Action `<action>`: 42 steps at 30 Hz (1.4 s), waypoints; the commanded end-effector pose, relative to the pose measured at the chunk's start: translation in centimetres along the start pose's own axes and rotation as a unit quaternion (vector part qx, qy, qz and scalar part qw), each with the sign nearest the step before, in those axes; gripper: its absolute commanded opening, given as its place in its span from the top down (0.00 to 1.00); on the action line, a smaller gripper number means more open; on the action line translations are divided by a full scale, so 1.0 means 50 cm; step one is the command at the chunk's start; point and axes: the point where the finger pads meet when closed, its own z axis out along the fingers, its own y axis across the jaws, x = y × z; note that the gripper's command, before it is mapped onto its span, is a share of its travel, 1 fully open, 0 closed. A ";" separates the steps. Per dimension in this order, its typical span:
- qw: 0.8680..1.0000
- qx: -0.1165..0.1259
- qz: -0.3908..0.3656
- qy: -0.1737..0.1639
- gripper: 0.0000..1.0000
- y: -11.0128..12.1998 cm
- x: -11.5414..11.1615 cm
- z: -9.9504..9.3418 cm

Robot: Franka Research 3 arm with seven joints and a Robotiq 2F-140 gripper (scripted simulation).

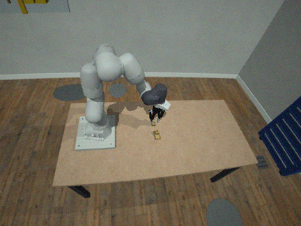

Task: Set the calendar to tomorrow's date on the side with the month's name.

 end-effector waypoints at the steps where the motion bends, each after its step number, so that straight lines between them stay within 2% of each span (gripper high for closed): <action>1: 1.000 -0.009 -0.004 -0.001 0.71 0.010 0.001 -0.032; 4: 1.000 -0.009 -0.004 -0.001 0.71 0.010 0.001 -0.043; 12: 1.000 -0.009 -0.004 -0.001 0.71 0.009 0.002 -0.115; 18: 1.000 -0.009 -0.004 -0.001 0.71 0.009 0.002 -0.127; 19: 1.000 -0.009 -0.004 -0.001 0.00 0.009 0.002 -0.127; 42: 1.000 -0.009 -0.003 0.000 0.00 0.009 0.003 -0.124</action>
